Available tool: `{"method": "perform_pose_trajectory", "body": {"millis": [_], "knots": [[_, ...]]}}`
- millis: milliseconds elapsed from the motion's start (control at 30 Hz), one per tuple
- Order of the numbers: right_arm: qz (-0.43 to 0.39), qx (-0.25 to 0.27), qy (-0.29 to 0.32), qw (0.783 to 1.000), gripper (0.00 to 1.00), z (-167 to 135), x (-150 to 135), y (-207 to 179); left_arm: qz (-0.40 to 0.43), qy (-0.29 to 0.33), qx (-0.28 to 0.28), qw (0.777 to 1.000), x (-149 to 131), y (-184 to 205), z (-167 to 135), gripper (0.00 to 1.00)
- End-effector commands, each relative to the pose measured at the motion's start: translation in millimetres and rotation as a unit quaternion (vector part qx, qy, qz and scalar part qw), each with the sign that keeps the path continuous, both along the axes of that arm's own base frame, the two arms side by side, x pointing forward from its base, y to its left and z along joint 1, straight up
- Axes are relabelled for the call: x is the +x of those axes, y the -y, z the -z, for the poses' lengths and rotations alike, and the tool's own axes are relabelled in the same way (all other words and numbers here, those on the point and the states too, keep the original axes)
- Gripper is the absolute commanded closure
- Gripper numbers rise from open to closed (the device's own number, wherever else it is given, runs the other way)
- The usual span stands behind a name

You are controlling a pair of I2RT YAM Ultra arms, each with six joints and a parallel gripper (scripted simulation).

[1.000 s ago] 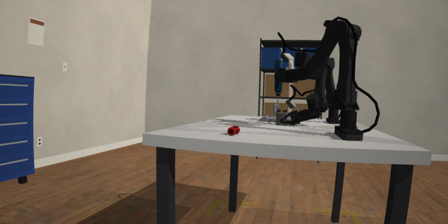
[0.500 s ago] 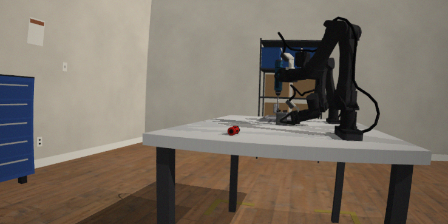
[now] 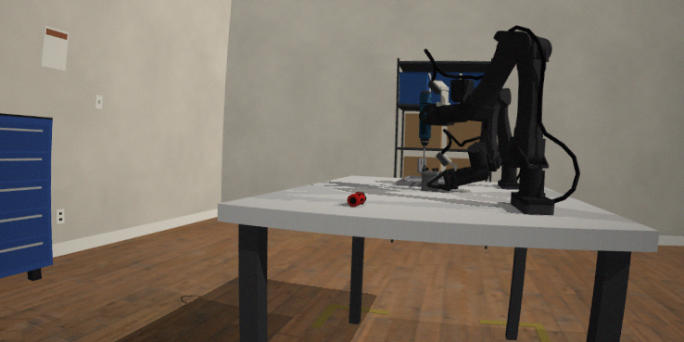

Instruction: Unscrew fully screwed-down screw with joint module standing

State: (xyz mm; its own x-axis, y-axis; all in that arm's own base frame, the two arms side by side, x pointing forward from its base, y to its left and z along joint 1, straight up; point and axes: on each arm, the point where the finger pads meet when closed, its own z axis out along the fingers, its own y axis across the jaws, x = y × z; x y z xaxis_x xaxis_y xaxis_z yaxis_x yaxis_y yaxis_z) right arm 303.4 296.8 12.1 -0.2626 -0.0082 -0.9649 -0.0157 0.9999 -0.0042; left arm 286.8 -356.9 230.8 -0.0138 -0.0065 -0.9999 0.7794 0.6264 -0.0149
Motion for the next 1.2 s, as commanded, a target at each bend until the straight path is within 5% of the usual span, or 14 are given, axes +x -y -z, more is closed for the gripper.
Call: {"method": "perform_pose_trajectory", "body": {"millis": [0,1167], "knots": [[0.002,0.005,0.004,1.000,0.41,-4.3,0.9,-0.7,0.005,0.038,-0.054,0.998,-3.4,4.6,-40.4,0.58],[0.002,0.005,0.004,1.000,0.41,-4.3,0.9,-0.7,0.002,0.036,-0.051,0.998,-2.7,4.8,-36.9,0.58]]}}
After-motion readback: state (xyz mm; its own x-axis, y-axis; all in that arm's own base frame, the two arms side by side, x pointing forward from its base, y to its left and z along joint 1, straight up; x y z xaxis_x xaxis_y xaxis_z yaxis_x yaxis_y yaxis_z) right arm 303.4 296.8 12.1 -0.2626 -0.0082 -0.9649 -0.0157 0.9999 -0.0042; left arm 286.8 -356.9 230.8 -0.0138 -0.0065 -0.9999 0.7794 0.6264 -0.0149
